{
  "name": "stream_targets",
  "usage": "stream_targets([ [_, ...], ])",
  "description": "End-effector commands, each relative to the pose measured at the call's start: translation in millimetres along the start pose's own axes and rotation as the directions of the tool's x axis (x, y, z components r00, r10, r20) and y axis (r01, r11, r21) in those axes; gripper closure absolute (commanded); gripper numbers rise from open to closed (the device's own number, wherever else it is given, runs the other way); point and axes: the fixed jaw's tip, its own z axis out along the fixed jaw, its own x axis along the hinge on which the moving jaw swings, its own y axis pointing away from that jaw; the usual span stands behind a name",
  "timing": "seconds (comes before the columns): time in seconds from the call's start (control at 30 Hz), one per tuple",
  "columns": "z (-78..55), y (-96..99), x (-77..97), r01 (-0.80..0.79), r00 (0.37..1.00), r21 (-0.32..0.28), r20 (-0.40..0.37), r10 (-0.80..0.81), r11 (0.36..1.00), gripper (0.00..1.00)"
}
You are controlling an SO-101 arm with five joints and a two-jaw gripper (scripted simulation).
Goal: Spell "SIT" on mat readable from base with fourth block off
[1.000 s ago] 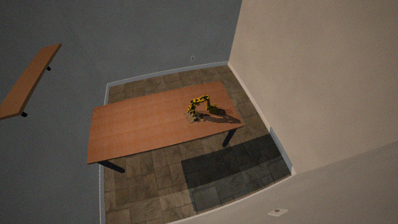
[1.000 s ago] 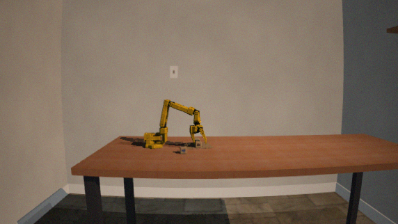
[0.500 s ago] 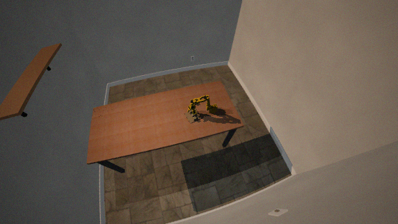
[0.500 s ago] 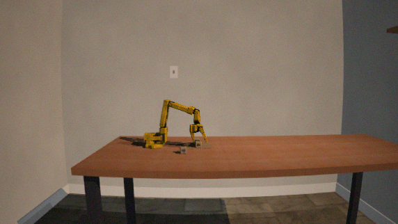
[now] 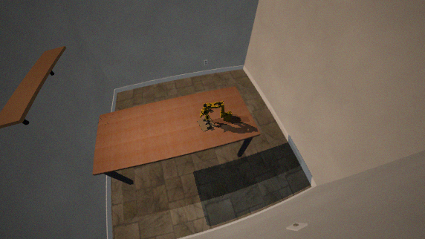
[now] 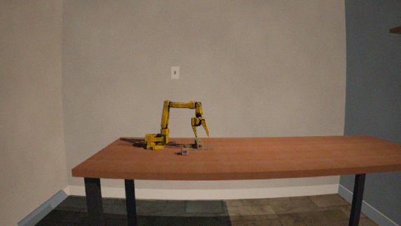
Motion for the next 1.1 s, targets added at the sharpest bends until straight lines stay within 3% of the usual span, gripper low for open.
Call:
stream_targets([
  [0.0, -21.5, -4.0, -0.1, 0.001, 1.000, 0.068, -0.014, 0.000, 0.998, 0.64],
  [1.07, -25.6, -3.4, -0.4, -0.011, 1.000, 0.076, -0.015, 0.012, 0.997, 0.64],
])
